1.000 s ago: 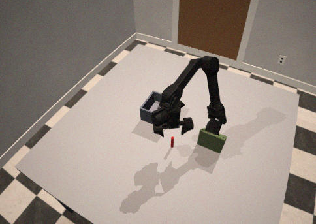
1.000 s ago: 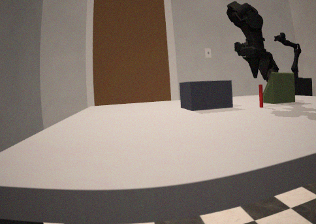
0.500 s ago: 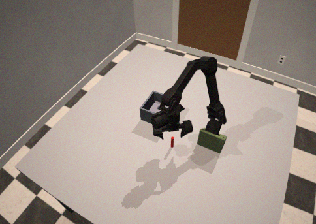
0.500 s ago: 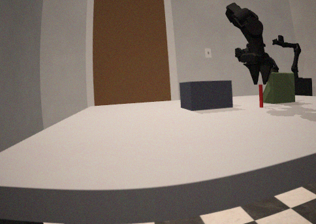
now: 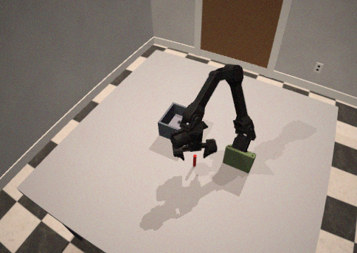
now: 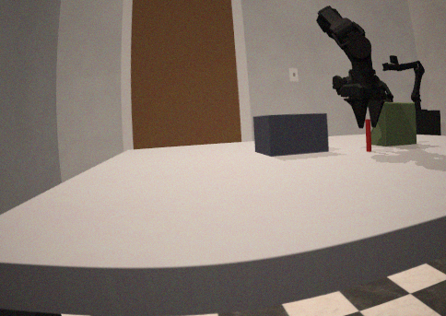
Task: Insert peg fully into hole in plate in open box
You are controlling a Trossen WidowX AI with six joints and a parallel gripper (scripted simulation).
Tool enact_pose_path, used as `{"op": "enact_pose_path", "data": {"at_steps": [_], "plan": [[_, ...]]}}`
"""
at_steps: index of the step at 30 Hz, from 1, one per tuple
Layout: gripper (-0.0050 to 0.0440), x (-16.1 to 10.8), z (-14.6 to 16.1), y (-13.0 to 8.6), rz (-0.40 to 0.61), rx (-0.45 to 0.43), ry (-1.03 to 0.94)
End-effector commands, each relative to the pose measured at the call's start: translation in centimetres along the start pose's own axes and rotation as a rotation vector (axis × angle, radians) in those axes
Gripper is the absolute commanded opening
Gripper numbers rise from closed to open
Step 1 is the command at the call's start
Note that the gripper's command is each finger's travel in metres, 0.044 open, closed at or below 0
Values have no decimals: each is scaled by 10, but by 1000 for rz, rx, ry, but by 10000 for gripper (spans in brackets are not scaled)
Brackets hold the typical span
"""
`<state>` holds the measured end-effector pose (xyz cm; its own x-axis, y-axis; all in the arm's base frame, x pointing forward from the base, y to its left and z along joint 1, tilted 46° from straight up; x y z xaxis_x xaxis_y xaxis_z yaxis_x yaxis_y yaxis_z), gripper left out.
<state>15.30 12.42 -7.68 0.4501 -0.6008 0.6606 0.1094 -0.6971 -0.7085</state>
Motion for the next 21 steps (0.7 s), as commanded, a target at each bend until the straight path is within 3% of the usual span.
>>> {"op": "enact_pose_path", "data": {"at_steps": [1,10,18,20,21], "plan": [[440,2,-3,9,-9,-13,-6],[440,2,-4,18,-10,-13,-6],[248,2,-4,18,-10,-13,-6],[248,2,-4,18,-10,-13,-6],[224,2,-4,18,-10,-13,-6]]}}
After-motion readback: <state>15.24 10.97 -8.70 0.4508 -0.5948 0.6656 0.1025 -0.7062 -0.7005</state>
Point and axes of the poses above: the point midway between the two fingers, 35 mm back from their tips, its own y axis out along the fingers, its own z axis across the jaws, x = y × z, the point moved 1 cm from there along -y, back along the fingers, and after that the axes turned 15 degrees about y, right-handed, at the moved point
